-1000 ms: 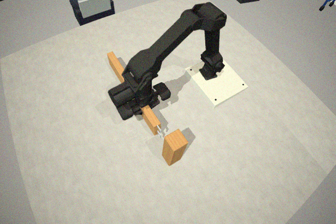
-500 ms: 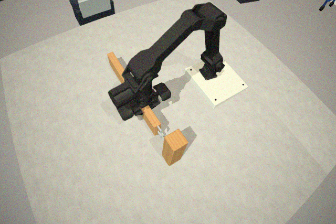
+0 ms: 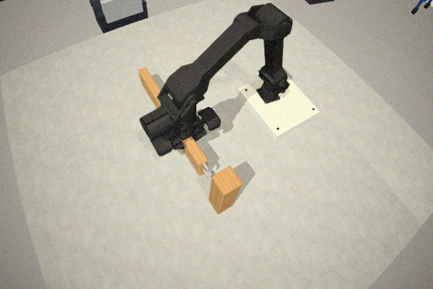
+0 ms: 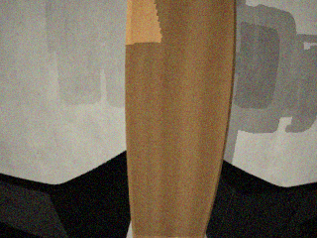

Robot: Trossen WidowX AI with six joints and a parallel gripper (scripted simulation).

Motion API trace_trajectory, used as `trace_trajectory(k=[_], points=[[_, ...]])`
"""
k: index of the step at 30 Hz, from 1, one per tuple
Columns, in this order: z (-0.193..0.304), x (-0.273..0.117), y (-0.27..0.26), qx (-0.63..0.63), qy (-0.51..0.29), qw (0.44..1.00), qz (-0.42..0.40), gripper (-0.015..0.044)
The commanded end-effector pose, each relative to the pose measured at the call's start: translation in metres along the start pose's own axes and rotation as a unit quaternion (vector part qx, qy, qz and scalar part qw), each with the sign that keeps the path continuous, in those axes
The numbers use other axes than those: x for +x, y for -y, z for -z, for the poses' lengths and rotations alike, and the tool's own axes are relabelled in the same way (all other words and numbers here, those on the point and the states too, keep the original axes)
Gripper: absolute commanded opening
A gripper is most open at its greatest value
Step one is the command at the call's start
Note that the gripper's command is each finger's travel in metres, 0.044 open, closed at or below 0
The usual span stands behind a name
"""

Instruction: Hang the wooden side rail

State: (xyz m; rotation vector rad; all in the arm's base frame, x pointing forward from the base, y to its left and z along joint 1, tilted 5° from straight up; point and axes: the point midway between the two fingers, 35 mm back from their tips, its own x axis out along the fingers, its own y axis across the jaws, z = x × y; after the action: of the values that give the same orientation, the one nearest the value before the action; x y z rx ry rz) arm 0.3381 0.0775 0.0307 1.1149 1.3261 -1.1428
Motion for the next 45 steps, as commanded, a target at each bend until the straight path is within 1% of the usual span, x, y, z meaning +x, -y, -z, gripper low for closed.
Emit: trace_trajectory(k=[1, 45], points=[[0.0011, -0.0011, -0.0004, 0.002, -0.001, 1.000, -0.003, 0.0000], [0.0058, -0.0010, -0.0003, 0.002, -0.001, 1.000, -0.003, 0.0000]])
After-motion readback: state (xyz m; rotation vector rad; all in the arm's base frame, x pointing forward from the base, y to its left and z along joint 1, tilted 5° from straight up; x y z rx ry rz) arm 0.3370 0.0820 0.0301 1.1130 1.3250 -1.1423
